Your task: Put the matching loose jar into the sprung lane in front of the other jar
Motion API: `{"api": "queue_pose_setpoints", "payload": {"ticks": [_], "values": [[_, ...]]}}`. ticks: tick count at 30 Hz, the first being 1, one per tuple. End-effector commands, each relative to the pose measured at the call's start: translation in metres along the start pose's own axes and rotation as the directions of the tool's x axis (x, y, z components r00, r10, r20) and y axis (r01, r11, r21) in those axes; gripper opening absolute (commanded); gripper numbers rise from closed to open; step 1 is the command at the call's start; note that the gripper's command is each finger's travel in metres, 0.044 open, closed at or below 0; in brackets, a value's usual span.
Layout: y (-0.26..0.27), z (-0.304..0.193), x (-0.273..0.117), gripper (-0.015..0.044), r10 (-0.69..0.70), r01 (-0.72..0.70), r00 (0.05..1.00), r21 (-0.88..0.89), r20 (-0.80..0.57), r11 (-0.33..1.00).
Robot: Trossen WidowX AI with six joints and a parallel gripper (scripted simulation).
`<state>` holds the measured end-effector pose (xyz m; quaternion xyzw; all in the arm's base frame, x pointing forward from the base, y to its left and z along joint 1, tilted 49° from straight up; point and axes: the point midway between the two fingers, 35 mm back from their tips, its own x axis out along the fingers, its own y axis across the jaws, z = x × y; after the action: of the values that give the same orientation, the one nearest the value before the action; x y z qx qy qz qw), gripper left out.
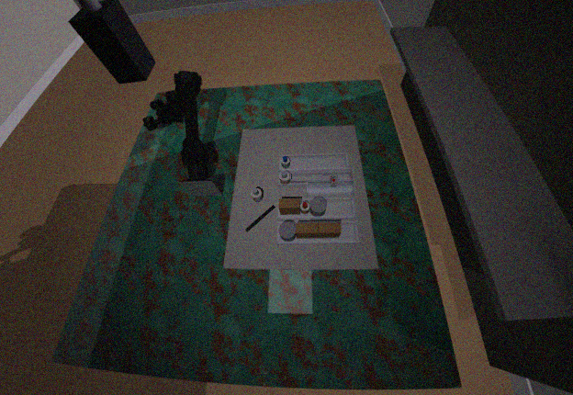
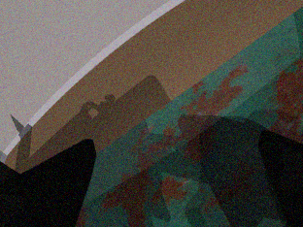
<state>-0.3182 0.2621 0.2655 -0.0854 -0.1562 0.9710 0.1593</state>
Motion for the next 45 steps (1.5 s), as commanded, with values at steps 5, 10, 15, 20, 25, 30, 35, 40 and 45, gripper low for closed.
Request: {"api": "queue_pose_setpoints", "payload": {"ticks": [5,10,15,20,25,30,35,40,45], "values": [[-0.066,0.019,-0.044,0.044,-0.229,0.228,0.973,0.126,-0.008,0.965],[-0.116,0.02,-0.091,0.044,-0.417,0.414,0.908,0.219,-0.032,0.884],[-0.158,0.023,-0.144,0.044,-0.589,0.576,0.806,0.303,-0.056,0.76],[-0.201,0.024,-0.2,0.044,-0.739,0.708,0.668,0.376,-0.081,0.598],[-0.234,0.016,-0.266,0.044,-0.86,0.814,0.494,0.419,-0.131,0.403],[-0.258,-0.004,-0.333,0.044,-0.929,0.867,0.307,0.463,-0.205,0.185],[-0.269,-0.03,-0.404,0.044,-0.95,0.869,0.115,0.492,-0.291,-0.046],[-0.262,-0.065,-0.48,0.044,-0.913,0.833,-0.065,0.482,-0.402,-0.272],[-0.233,-0.108,-0.547,0.044,-0.82,0.792,-0.195,0.407,-0.538,-0.455]]}}
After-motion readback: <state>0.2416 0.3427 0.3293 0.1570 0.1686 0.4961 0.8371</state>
